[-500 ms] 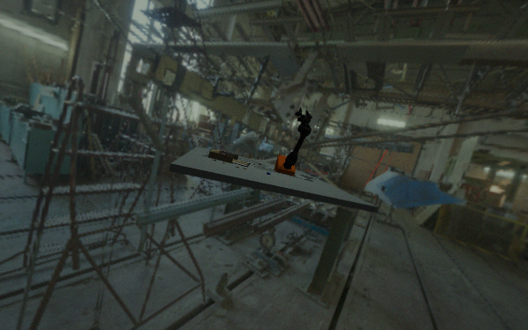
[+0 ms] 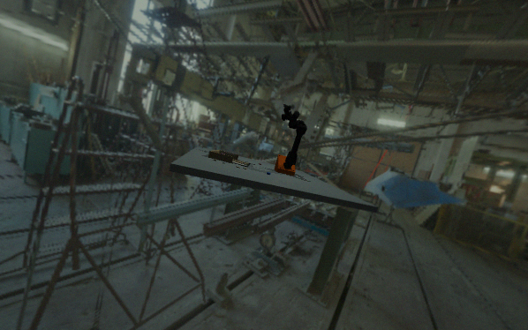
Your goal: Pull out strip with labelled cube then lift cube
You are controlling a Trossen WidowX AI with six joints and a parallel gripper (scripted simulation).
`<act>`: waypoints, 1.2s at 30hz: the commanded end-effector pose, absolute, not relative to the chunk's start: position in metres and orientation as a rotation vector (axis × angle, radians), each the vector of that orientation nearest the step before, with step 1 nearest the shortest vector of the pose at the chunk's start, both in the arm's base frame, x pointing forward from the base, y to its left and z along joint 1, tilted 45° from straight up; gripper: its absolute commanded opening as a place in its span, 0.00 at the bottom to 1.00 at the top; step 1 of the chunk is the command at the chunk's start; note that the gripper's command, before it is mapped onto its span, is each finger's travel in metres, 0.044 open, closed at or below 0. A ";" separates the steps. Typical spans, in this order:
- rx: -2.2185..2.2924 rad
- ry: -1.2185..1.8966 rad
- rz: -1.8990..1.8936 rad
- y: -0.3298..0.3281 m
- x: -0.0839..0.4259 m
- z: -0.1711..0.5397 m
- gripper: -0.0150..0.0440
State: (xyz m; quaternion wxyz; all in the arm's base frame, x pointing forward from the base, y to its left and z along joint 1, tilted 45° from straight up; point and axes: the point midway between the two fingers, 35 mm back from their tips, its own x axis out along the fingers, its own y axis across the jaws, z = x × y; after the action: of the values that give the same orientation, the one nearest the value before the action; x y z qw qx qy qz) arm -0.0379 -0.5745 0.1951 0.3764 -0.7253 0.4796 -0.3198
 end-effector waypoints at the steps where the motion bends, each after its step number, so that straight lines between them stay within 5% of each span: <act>1: -1.604 0.966 -0.771 -0.556 0.022 0.181 0.93; 19: -0.223 0.361 -0.290 -0.363 0.249 0.132 0.93; 31: 0.750 0.469 0.023 -0.183 0.294 0.106 0.93; 36: 0.810 0.487 0.038 -0.172 0.294 0.105 0.93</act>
State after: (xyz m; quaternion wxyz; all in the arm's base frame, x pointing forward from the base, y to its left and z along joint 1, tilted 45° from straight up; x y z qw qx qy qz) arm 0.2958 -0.1833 0.1066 0.9074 0.3539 0.2262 0.0140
